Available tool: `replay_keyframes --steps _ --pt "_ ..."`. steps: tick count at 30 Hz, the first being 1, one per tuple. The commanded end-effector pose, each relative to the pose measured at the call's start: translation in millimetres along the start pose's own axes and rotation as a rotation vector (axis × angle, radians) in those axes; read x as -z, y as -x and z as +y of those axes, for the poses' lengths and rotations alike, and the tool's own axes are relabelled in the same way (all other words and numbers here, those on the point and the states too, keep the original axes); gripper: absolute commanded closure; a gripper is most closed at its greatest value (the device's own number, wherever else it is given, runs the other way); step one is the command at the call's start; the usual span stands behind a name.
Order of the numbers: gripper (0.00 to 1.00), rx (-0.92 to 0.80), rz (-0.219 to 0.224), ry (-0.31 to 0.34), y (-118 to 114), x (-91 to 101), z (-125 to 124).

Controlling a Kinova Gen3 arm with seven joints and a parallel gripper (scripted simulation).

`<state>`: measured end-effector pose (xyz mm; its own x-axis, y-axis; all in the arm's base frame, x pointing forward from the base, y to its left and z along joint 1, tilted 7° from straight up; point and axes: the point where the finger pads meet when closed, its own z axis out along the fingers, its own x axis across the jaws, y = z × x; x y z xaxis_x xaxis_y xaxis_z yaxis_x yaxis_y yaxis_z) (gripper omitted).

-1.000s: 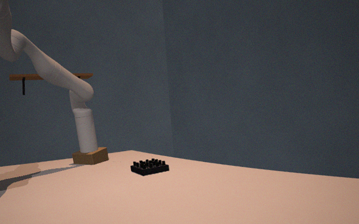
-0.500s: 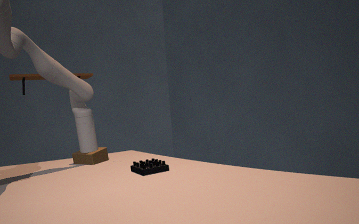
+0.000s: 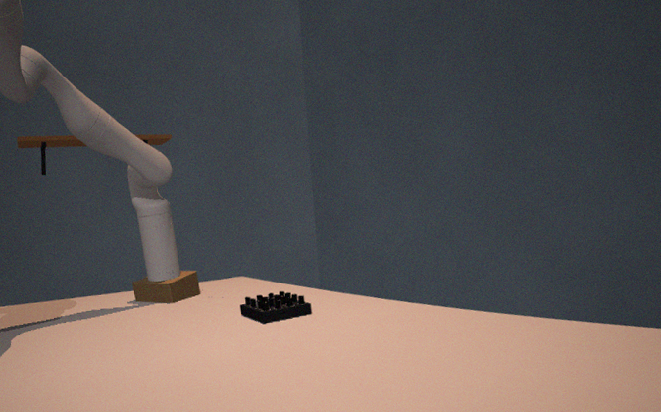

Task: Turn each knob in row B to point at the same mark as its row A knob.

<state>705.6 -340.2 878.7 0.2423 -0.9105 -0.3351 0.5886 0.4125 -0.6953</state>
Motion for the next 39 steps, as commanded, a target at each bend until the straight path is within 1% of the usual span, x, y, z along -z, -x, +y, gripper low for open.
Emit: replay_keyframes --steps 1,8,9,18,19,23,30,31,34,39 --pt "0.00 -0.012 -0.022 -0.010 23.4 2.7 -30.4" --pt "0.00 -0.015 -0.025 -0.010 25.4 1.4 -28.7" --pt "0.00 -0.019 -0.046 -0.018 48.2 6.1 -56.0" --pt "0.00 -0.022 -0.048 -0.018 49.7 4.8 -54.9" --pt "0.00 -0.024 -0.072 -0.022 74.9 10.2 -79.6" --pt "0.00 -0.028 -0.076 -0.021 77.7 9.0 -77.2" --pt "0.00 -0.028 -0.074 -0.023 76.1 8.9 -78.8" --pt "0.00 -0.031 -0.099 -0.024 103.3 15.1 -100.9" --pt "0.00 -0.036 -0.103 -0.022 106.0 13.9 -98.5" --pt "0.00 -0.044 -0.099 -0.025 103.8 13.8 -100.5"
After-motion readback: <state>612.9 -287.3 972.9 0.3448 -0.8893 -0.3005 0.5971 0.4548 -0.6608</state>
